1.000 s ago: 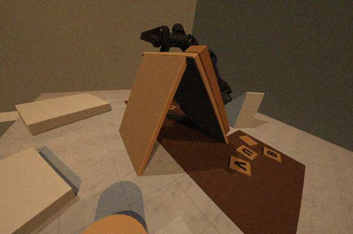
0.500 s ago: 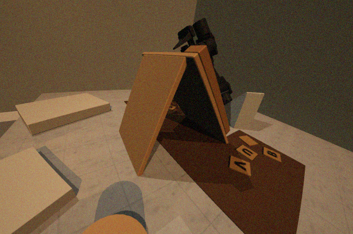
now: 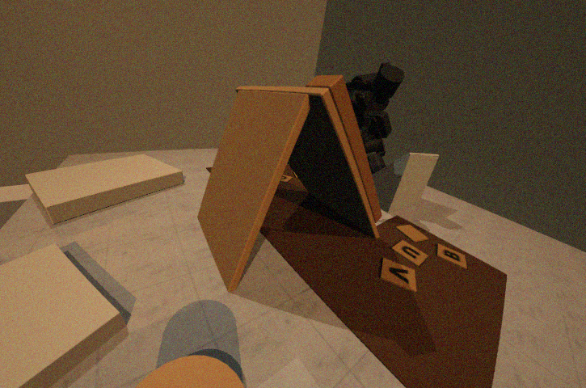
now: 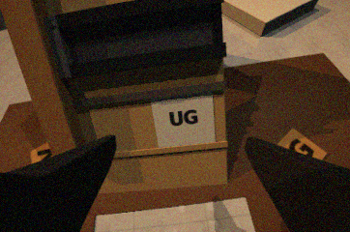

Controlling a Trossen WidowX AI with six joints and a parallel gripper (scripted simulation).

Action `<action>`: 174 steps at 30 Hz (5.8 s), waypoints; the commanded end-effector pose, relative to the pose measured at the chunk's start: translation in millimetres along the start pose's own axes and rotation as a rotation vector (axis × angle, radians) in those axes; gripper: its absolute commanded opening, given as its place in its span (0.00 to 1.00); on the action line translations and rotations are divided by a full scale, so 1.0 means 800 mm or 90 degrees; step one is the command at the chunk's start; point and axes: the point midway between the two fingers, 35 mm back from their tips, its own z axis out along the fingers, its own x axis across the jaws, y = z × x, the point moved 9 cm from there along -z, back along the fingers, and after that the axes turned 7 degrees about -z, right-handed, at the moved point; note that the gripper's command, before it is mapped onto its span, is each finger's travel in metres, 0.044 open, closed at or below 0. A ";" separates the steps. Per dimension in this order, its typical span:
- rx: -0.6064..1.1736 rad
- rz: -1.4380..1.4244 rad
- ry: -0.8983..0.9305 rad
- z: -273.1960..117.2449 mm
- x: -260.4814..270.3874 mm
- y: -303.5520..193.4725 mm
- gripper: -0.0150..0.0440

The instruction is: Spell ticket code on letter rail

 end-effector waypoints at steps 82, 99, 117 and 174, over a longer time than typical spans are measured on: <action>0.138 -1.033 0.362 -0.012 0.115 0.206 0.83; 0.429 -1.022 0.433 0.140 0.304 -0.013 0.83; 0.430 -1.022 0.433 0.167 0.309 -0.046 0.83; 0.430 -1.022 0.432 0.178 0.309 -0.060 0.43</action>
